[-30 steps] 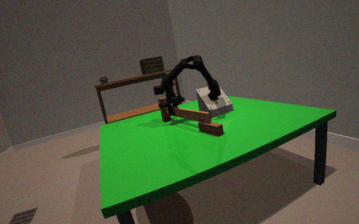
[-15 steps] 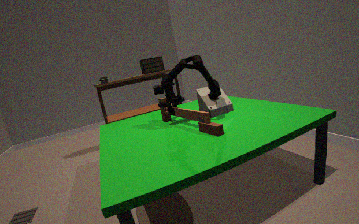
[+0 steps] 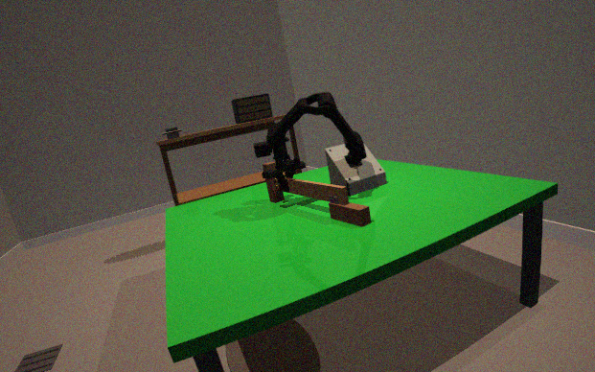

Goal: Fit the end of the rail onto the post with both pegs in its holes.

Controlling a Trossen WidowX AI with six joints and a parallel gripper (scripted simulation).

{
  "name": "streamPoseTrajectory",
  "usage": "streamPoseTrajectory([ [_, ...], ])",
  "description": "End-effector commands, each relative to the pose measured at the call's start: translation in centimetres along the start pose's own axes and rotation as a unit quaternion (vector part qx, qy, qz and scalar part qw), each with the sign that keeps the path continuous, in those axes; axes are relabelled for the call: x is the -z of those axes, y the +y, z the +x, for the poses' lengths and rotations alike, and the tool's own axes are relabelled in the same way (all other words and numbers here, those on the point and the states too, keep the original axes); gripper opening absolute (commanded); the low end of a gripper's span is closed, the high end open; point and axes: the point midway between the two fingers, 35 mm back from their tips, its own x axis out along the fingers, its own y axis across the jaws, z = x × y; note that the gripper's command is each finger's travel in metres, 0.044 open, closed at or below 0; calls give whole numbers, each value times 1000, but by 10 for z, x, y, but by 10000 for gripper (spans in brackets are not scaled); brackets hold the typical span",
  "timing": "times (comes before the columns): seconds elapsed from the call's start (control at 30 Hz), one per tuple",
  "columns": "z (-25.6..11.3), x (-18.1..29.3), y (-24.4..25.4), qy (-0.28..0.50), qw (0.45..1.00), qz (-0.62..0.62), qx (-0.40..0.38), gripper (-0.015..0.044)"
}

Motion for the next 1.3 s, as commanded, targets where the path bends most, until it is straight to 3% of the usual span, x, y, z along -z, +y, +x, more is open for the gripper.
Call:
streamPoseTrajectory([
  [0.0,-3,4,-1,4,1000,-1,4,0],
  [1.27,-4,15,-1,4,1000,-1,4,0],
])
